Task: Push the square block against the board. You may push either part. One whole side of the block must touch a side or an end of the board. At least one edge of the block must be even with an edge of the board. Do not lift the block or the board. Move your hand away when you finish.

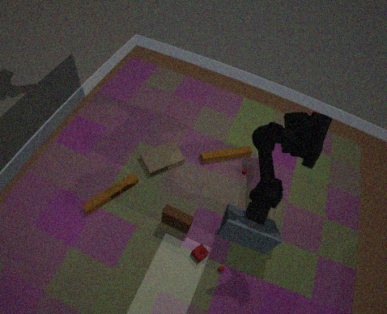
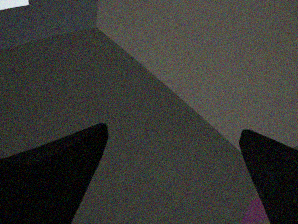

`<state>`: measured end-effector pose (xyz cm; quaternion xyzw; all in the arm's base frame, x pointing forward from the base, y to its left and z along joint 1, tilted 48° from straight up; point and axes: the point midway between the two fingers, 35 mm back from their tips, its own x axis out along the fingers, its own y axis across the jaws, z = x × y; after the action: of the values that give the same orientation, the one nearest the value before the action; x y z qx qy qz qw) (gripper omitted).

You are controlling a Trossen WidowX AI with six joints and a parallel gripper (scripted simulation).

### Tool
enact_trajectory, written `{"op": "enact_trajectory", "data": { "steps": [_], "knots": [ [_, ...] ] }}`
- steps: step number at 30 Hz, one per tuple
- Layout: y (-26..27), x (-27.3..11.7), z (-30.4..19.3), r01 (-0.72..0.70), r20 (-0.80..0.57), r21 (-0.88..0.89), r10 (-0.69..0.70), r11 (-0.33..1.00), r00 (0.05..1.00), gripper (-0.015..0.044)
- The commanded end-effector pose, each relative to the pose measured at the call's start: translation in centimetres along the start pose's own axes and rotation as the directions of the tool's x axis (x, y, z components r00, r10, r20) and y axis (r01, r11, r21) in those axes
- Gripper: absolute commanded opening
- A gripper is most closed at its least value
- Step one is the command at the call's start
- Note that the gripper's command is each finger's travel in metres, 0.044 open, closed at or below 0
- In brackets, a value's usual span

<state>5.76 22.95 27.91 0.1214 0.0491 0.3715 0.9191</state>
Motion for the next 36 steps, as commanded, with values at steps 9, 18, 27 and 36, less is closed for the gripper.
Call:
{"op": "enact_trajectory", "data": {
  "steps": [9,18,27,36],
  "knots": [
    [0.4,1.2,-0.8,0.025,-0.035,-0.122,-0.03,0.992,0.999,0.0164],
    [0.8,4.1,-3.2,0.05,-0.13,-0.392,-0.109,0.919,0.986,0.0],
    [0.4,6.2,-5.9,0.008,-0.224,-0.594,-0.175,0.805,0.959,0.0],
    [-0.7,8.5,-8.3,-0.032,-0.311,-0.715,-0.277,0.699,0.909,0.0]
  ]
}}
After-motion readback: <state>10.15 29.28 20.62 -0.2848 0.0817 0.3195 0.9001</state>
